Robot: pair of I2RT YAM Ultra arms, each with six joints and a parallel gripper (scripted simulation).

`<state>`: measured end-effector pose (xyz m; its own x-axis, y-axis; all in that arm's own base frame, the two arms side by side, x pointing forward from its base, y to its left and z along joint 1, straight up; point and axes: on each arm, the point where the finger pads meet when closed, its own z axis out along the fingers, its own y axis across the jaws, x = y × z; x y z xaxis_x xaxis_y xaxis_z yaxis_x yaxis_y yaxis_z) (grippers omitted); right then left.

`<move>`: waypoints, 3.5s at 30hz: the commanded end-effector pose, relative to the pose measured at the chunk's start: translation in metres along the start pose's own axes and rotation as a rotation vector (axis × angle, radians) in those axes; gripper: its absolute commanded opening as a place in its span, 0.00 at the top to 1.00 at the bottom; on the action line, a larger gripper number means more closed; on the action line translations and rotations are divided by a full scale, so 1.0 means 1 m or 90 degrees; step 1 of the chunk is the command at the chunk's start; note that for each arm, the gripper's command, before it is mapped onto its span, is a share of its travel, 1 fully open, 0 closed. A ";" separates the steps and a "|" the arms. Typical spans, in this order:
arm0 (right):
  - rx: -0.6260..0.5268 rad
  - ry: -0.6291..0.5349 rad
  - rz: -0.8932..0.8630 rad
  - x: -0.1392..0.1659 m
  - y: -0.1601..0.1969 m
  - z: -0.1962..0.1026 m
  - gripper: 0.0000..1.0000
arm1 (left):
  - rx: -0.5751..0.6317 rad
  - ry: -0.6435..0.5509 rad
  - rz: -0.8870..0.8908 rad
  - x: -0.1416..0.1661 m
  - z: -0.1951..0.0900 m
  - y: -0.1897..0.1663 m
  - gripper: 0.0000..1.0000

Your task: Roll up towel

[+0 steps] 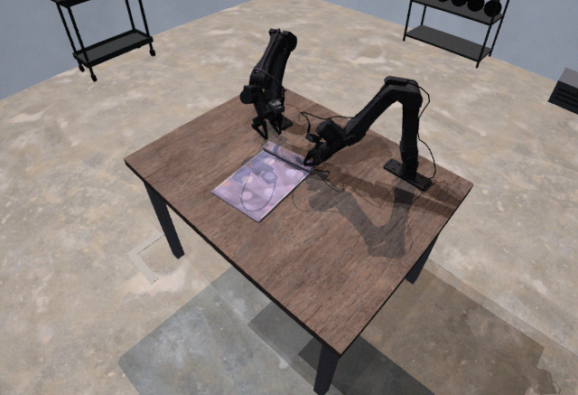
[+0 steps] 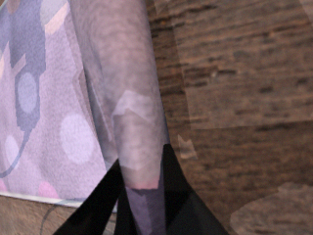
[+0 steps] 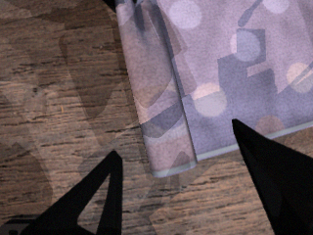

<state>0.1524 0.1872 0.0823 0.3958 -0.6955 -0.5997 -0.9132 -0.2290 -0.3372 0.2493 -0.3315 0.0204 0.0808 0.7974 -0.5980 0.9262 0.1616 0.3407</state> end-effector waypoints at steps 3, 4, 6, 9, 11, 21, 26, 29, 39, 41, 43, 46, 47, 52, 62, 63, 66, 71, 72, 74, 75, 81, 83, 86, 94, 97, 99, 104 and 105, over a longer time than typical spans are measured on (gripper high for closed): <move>-0.004 -0.009 -0.011 -0.003 0.001 0.003 0.02 | 0.004 -0.008 0.006 -0.003 0.001 -0.005 0.80; -0.004 -0.009 -0.011 -0.003 0.001 0.003 0.02 | 0.004 -0.008 0.006 -0.003 0.001 -0.005 0.81; -0.004 -0.009 -0.011 -0.003 0.001 0.003 0.02 | 0.004 -0.008 0.006 -0.003 0.001 -0.005 0.83; -0.004 -0.009 -0.011 -0.003 0.001 0.003 0.02 | 0.004 -0.008 0.006 -0.003 0.001 -0.005 0.83; -0.004 -0.009 -0.011 -0.003 0.001 0.003 0.02 | 0.004 -0.008 0.006 -0.003 0.001 -0.005 0.84; -0.003 -0.008 -0.009 -0.002 0.001 0.003 0.02 | 0.023 -0.007 -0.009 -0.003 0.000 -0.005 0.85; -0.002 -0.007 -0.008 -0.001 0.001 0.004 0.02 | 0.046 -0.006 -0.027 -0.003 0.000 -0.005 0.85; 0.000 -0.006 -0.005 0.000 0.000 0.006 0.02 | 0.075 -0.004 -0.051 -0.004 0.000 -0.005 0.85; 0.007 -0.002 0.003 0.004 -0.001 0.011 0.02 | 0.208 0.004 -0.158 -0.005 -0.002 -0.004 0.85; 0.008 -0.002 0.005 0.005 -0.002 0.012 0.02 | 0.239 0.005 -0.182 -0.006 -0.003 -0.003 0.85; 0.008 -0.002 0.005 0.005 -0.002 0.012 0.02 | 0.239 0.005 -0.182 -0.006 -0.003 -0.003 0.85; 0.010 -0.001 0.007 0.006 -0.002 0.013 0.02 | 0.285 0.008 -0.220 -0.006 -0.004 -0.003 0.85; 0.010 0.000 0.007 0.006 -0.002 0.013 0.02 | 0.301 0.009 -0.232 -0.006 -0.004 -0.003 0.85; 0.012 0.000 0.009 0.007 -0.002 0.014 0.02 | 0.377 0.014 -0.294 -0.007 -0.005 -0.002 0.85; 0.012 0.000 0.009 0.007 -0.002 0.014 0.02 | 0.484 0.020 -0.380 -0.009 -0.007 -0.002 0.85; 0.012 0.000 0.009 0.007 -0.002 0.014 0.02 | 0.495 0.021 -0.389 -0.009 -0.007 -0.002 0.85; 0.012 0.000 0.009 0.007 -0.002 0.014 0.02 | 0.524 0.023 -0.413 -0.009 -0.007 -0.001 0.85; 0.012 0.000 0.009 0.007 -0.002 0.014 0.02 | 0.557 0.025 -0.439 -0.010 -0.008 -0.001 0.85; 0.012 0.000 0.009 0.007 -0.002 0.014 0.02 | 0.561 0.025 -0.442 -0.010 -0.008 -0.001 0.85; 0.012 0.000 0.009 0.007 -0.002 0.014 0.02 | 0.565 0.025 -0.446 -0.010 -0.008 -0.001 0.85; 0.012 0.000 0.009 0.007 -0.002 0.014 0.02 | 0.566 0.025 -0.446 -0.010 -0.008 -0.001 0.85; 0.006 -0.003 0.002 0.006 -0.003 0.011 0.02 | 0.566 0.025 -0.446 -0.007 -0.004 -0.003 0.85; 0.001 -0.006 -0.004 0.005 -0.004 0.009 0.02 | 0.566 0.025 -0.446 -0.005 -0.002 -0.004 0.85; -0.002 -0.008 -0.008 0.005 -0.004 0.008 0.02 | 0.566 0.025 -0.446 -0.003 0.001 -0.005 0.85; -0.002 -0.007 -0.007 0.012 0.001 0.017 0.02 | 0.566 0.025 -0.446 -0.003 0.001 -0.005 0.85; -0.001 -0.007 -0.007 0.018 0.007 0.025 0.02 | 0.566 0.025 -0.446 -0.003 0.001 -0.005 0.85; -0.001 -0.007 -0.006 0.023 0.010 0.031 0.02 | 0.566 0.025 -0.446 -0.003 0.001 -0.005 0.85; -0.001 -0.006 -0.006 0.031 0.017 0.041 0.02 | 0.566 0.025 -0.446 -0.003 0.001 -0.005 0.85; 0.000 -0.006 -0.006 0.031 0.017 0.042 0.02 | 0.566 0.025 -0.446 -0.003 0.001 -0.005 0.85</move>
<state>0.1456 0.1816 0.0260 0.3761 -0.7145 -0.5900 -0.9240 -0.2418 -0.2962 0.2464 -0.3388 0.0279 -0.5500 0.6962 -0.4613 0.7116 0.1015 -0.6952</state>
